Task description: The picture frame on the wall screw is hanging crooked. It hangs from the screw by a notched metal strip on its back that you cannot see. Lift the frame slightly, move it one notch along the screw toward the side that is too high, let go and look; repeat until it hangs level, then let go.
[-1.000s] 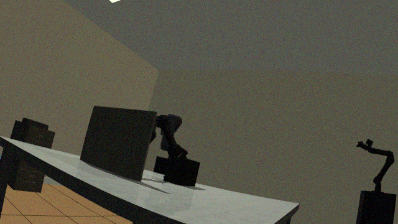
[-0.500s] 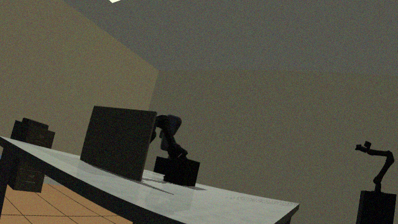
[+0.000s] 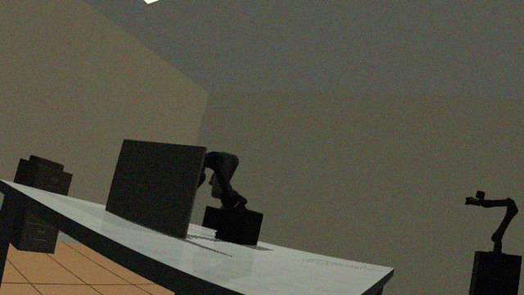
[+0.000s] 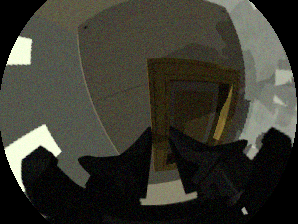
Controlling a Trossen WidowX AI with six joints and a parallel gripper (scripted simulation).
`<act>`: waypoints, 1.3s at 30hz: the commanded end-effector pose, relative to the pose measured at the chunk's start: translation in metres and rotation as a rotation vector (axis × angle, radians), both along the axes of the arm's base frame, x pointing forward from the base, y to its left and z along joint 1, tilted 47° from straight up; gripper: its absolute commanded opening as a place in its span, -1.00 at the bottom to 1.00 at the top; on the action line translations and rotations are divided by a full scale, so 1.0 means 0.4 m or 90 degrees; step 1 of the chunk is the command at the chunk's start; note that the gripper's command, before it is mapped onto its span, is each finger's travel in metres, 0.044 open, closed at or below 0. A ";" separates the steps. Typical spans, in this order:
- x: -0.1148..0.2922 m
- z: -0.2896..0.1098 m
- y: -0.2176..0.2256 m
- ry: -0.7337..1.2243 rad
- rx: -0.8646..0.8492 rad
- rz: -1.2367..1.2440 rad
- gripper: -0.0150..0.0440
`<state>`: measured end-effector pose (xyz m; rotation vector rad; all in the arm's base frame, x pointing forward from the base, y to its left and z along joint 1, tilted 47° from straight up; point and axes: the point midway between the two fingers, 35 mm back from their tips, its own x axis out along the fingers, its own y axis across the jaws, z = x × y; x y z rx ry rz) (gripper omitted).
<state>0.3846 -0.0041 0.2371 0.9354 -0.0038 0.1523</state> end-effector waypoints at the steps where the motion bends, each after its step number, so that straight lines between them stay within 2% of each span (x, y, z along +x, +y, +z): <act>1: -0.001 0.006 0.004 -0.003 -0.002 -0.001 -0.49; 39: -0.005 0.028 0.020 -0.003 -0.002 -0.001 -0.49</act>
